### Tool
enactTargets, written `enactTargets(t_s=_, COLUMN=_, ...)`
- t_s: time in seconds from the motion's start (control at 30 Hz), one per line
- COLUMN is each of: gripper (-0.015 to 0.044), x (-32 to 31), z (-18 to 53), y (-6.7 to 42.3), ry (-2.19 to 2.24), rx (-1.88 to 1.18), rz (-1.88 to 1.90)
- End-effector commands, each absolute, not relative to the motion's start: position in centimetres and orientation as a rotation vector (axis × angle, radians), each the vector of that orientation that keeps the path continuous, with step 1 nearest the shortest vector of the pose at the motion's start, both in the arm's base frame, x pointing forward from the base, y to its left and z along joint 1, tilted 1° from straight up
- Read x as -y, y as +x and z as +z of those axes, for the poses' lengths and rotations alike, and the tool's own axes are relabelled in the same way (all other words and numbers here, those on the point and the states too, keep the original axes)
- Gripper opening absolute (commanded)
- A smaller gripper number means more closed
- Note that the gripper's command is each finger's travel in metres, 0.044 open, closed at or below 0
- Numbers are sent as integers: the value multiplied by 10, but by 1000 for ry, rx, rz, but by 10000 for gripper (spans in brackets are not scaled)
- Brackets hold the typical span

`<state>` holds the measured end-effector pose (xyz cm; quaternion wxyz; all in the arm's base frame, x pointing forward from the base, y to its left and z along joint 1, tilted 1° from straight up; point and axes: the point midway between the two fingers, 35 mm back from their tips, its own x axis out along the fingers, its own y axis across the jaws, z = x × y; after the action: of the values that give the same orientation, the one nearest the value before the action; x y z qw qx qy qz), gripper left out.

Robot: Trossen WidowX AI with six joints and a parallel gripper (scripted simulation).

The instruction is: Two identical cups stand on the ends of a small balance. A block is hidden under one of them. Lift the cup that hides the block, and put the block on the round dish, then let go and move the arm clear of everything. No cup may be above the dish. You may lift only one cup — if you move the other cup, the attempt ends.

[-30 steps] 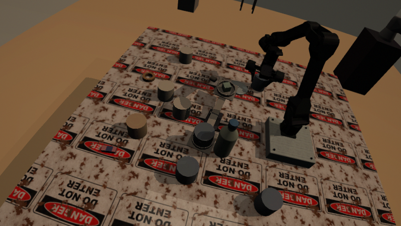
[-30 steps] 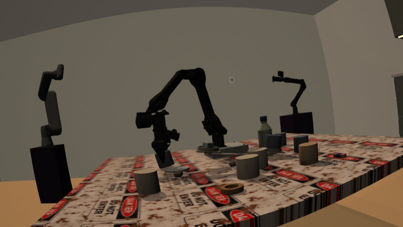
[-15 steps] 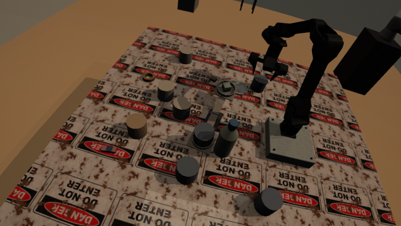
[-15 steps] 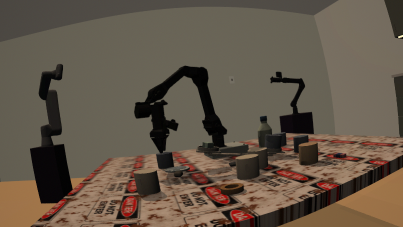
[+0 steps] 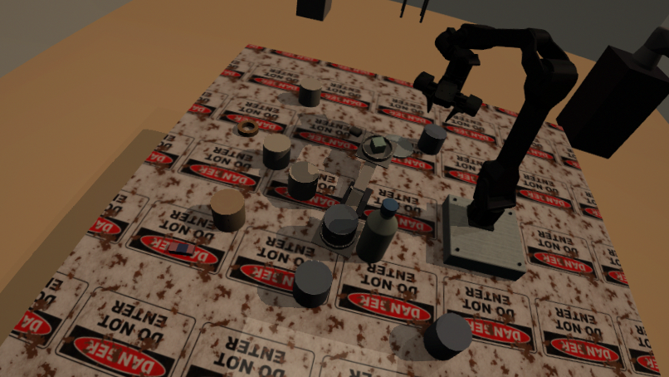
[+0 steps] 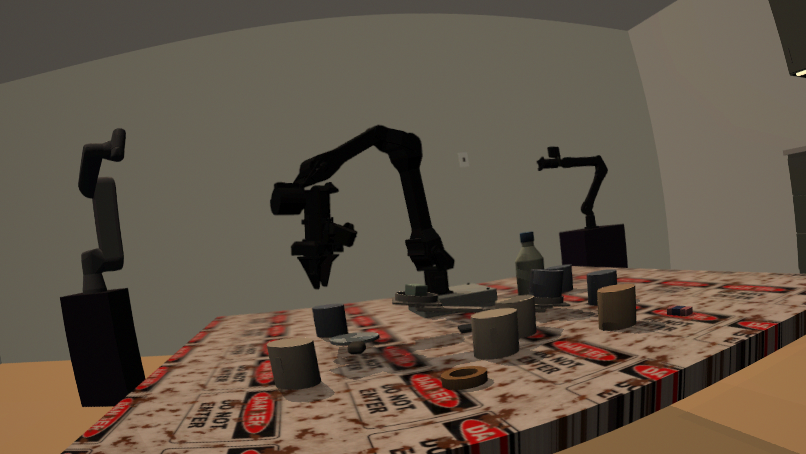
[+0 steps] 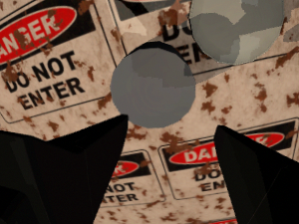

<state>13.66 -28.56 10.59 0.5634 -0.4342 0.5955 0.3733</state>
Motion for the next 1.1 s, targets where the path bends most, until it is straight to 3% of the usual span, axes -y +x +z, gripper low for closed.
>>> enactTargets(t_s=0.0, gripper=260, x=281, z=108, y=146, ry=-937, rx=-1435, rz=793)
enactTargets(t_s=1.07, gripper=260, x=210, z=121, y=233, ry=-38, rx=-1530, rz=-42)
